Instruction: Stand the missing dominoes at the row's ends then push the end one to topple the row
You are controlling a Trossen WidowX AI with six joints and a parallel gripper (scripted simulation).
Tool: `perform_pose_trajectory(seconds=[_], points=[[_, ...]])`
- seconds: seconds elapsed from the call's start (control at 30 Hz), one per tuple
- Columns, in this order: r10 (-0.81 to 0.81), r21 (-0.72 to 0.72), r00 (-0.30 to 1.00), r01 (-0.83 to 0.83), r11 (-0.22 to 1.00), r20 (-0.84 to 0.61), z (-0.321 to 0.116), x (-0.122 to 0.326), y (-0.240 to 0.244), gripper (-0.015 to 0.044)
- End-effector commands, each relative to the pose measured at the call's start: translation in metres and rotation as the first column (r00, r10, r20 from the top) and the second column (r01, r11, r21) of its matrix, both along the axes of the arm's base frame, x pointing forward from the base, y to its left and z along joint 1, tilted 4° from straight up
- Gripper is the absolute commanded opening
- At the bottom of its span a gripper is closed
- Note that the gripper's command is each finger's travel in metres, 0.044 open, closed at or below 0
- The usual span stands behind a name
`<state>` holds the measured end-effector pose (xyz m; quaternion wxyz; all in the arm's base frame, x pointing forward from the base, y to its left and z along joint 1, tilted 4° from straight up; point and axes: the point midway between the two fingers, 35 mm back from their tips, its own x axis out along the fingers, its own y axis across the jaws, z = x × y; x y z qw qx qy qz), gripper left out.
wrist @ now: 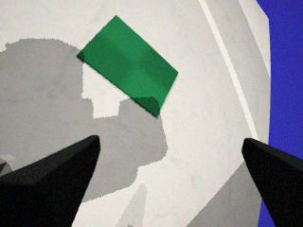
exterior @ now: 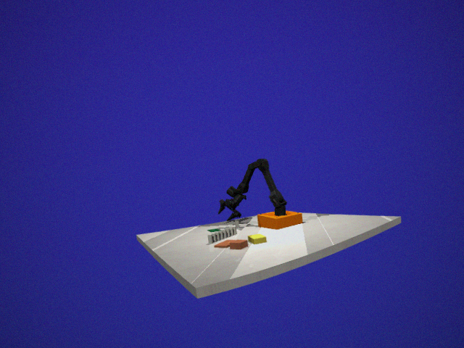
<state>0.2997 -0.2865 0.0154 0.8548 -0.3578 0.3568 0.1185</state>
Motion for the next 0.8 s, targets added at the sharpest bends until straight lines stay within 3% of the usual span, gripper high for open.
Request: perform_pose_trajectory(seconds=[0.0, 0.2, 0.77], points=[[0.459, -0.101, 0.678, -0.615, 0.782, -0.574, 0.021, -0.023, 0.044, 0.044], [0.619, 0.073, 0.372, -0.816, 0.573, -0.692, 0.039, -0.053, 0.067, 0.044], [0.621, 0.076, 0.368, -0.818, 0.57, -0.693, 0.032, -0.053, 0.067, 0.044]])
